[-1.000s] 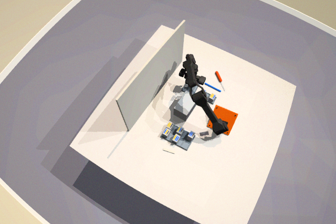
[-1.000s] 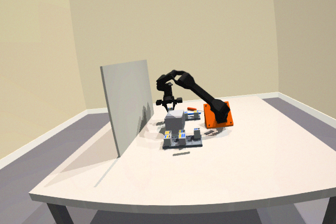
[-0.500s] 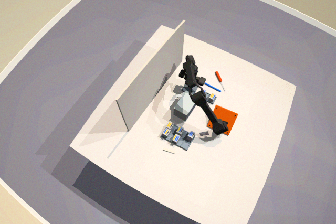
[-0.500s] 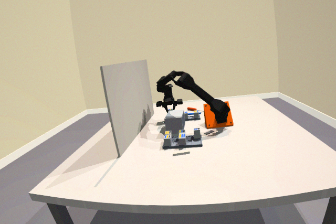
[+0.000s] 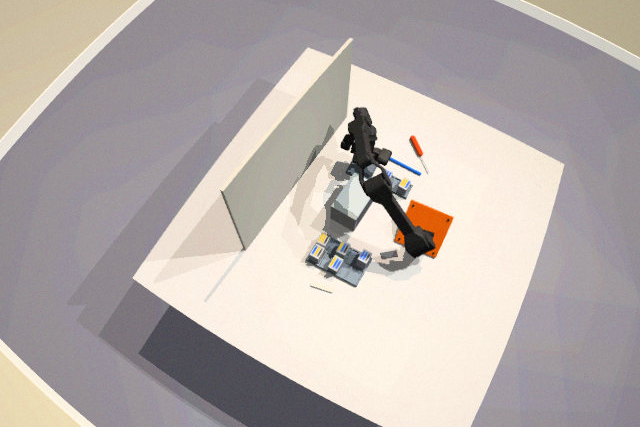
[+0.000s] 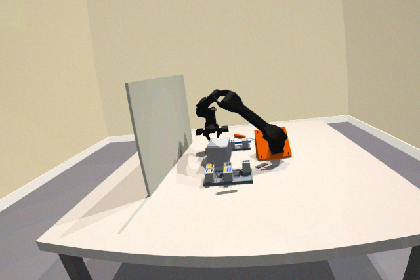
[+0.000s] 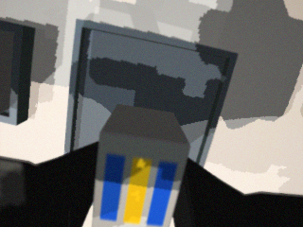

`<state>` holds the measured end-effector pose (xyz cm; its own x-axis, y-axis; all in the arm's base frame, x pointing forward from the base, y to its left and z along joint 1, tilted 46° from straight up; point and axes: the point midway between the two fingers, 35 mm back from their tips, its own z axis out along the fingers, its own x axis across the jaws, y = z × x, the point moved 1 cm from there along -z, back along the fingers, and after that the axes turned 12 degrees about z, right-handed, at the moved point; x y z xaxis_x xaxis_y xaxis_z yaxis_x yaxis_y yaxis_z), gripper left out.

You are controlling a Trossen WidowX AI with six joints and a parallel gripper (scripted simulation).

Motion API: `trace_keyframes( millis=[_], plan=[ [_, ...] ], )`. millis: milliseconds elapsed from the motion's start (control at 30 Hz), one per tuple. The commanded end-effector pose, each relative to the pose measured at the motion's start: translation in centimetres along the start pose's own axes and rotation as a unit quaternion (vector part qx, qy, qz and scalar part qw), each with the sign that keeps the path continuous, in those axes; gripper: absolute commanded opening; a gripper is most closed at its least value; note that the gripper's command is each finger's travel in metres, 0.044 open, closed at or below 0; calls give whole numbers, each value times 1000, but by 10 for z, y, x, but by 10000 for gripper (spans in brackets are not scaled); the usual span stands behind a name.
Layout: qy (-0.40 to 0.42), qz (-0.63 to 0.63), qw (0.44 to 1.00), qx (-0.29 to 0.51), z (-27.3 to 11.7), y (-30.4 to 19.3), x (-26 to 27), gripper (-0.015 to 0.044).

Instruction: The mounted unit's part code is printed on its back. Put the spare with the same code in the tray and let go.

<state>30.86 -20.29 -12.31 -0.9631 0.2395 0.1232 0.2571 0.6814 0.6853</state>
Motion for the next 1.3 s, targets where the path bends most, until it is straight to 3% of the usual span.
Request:
trace_keyframes(
  millis=[0, 133, 700, 767, 1033, 1267],
  plan=[
    [-1, 3, 1000, -2, 4, 1, 0, 0],
    [-1, 3, 1000, -3, 7, 1, 1, 0],
    [0, 0, 1000, 0, 4, 0, 0, 440],
    [-1, 1, 1000, 0, -5, 0, -1, 440],
    [-8, 8, 1000, 3, -101, 0, 2, 440],
    [-20, 11, 1000, 6, -102, -2, 0, 440]
  ],
)
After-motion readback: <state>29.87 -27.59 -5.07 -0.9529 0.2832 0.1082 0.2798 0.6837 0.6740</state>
